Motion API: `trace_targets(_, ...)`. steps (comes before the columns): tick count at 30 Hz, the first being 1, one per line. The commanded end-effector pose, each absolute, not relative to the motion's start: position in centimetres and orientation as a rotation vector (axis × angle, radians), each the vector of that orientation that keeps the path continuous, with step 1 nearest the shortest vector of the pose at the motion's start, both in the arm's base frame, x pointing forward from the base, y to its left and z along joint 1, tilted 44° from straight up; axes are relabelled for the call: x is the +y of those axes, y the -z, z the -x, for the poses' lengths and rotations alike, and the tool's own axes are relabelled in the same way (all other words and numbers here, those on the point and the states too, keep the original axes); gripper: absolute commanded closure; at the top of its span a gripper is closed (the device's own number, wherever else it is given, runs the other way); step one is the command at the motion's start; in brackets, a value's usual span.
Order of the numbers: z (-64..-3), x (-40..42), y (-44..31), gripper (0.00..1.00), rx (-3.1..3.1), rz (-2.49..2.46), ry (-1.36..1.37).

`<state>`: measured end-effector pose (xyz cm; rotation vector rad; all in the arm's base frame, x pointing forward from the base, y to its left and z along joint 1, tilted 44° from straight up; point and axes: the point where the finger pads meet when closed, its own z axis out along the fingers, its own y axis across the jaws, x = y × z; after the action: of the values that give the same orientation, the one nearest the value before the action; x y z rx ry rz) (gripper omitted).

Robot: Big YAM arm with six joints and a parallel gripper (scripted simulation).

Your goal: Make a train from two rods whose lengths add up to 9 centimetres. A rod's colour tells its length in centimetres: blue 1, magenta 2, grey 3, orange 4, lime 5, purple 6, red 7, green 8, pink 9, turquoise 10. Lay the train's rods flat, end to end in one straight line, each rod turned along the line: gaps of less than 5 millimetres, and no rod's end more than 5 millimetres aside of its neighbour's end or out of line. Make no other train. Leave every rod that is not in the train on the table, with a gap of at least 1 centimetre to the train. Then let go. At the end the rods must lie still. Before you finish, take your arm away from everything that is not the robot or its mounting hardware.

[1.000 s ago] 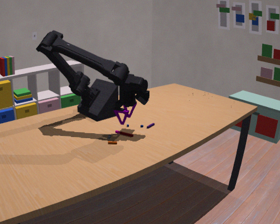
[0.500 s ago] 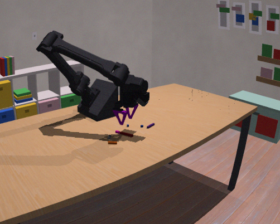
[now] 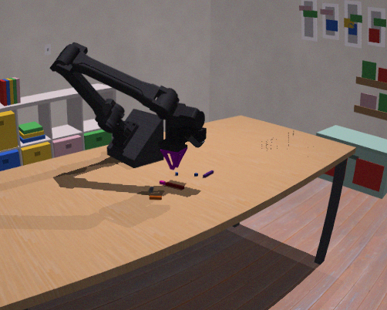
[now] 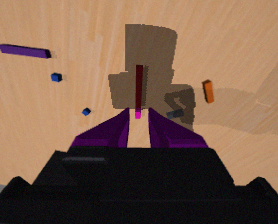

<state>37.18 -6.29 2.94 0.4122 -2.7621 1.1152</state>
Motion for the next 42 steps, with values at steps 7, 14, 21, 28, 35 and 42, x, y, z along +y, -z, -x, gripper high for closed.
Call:
trace_targets(7, -38.9, -6.0, -3.7, 0.77, -2.807, -0.38, -1.137)
trace_targets(14, -38.9, -6.0, -3.7, 0.77, -2.807, -0.38, -1.137)
trace_targets(21, -38.9, -6.1, -3.6, 0.77, -2.808, -0.378, -1.137)
trace_targets(28, -38.5, -6.6, -3.2, 0.77, -2.799, -0.359, -1.134)
trace_targets(35, -37.5, -7.1, -2.3, 0.77, -2.785, -0.346, -1.131)
trace_targets(42, -37.4, -7.4, -1.9, 0.77, -2.774, -0.376, -1.126)
